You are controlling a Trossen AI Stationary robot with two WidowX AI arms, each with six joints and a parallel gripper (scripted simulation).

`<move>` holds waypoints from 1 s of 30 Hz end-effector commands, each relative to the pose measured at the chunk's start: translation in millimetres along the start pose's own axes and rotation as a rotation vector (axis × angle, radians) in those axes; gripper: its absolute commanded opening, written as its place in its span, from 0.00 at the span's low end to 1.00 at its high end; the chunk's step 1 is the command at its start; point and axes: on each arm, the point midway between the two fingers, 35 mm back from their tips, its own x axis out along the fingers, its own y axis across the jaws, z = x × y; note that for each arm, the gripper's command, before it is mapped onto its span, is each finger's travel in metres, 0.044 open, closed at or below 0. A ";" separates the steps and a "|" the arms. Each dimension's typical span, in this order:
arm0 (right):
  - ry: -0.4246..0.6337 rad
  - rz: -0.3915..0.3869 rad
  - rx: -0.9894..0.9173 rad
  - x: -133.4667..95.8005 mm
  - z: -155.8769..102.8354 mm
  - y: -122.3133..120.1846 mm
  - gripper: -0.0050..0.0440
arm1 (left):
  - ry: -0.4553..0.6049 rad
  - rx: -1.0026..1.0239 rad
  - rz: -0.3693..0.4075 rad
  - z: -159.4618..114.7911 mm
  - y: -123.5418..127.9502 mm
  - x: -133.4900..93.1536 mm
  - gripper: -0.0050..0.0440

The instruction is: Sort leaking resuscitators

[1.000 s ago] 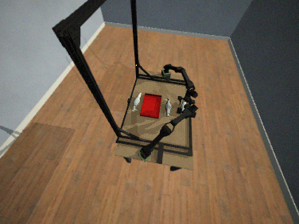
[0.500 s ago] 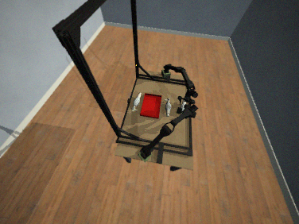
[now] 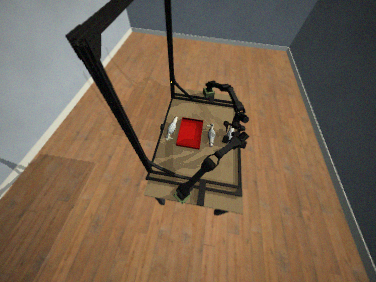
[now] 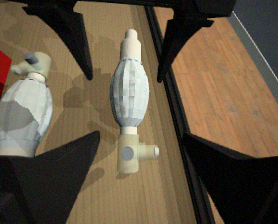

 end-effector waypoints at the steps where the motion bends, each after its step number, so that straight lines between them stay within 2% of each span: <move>1: 0.001 -0.001 0.000 0.6 -0.9 0.3 0.94 | -0.042 0.022 0.016 25.4 2.2 -27.4 1.00; 12: 0.001 -0.001 0.000 0.6 -0.9 0.3 0.94 | -0.042 0.022 0.016 25.4 2.2 -27.4 1.00; 13: 0.002 0.001 -0.001 40.7 -31.0 0.8 0.94 | -0.007 0.005 0.003 -6.9 3.7 23.1 1.00; 30: 0.000 0.004 -0.004 40.9 -31.2 0.3 0.94 | -0.012 0.008 0.006 -6.6 3.5 23.3 1.00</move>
